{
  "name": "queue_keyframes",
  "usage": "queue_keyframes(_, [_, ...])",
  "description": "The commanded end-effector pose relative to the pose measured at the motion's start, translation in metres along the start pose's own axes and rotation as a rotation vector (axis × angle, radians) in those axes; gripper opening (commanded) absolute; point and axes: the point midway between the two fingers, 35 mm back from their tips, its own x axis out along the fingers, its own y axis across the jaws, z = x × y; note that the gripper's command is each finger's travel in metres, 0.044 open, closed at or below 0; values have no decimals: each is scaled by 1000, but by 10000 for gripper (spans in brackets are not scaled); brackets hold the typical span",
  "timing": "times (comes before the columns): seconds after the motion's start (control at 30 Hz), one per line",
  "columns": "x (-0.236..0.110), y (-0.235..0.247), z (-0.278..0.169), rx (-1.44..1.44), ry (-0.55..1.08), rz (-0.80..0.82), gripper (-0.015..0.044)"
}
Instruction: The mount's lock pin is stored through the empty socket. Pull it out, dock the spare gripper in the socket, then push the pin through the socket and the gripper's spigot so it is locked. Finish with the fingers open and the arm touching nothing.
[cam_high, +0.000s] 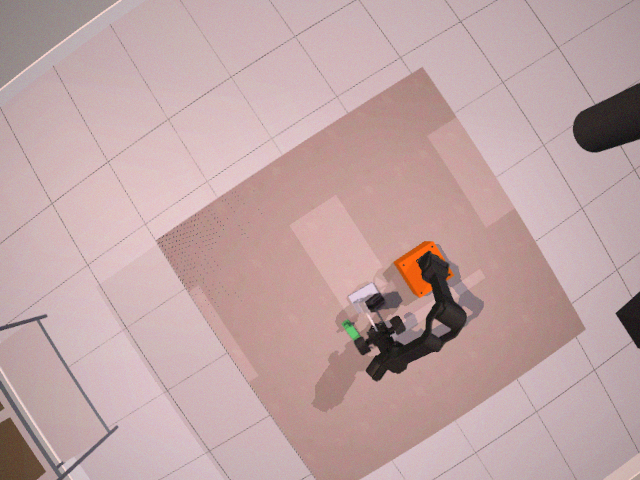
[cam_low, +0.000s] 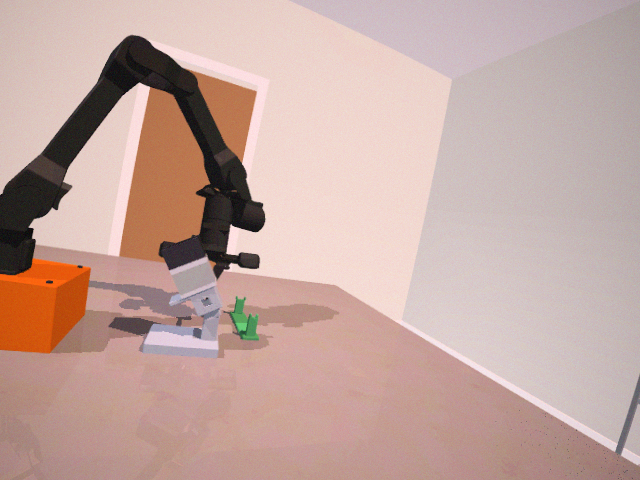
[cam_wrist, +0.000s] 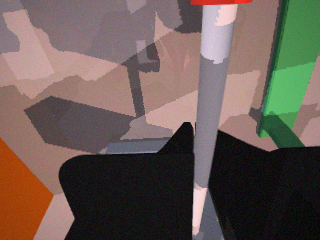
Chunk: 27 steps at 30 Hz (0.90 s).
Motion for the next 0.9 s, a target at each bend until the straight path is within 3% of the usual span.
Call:
queue_keyframes(0.0, [2, 2, -3, -4, 6, 0, 0])
queue_keyframes(0.87, [4, 1, -14, -2, 5, -9, 0])
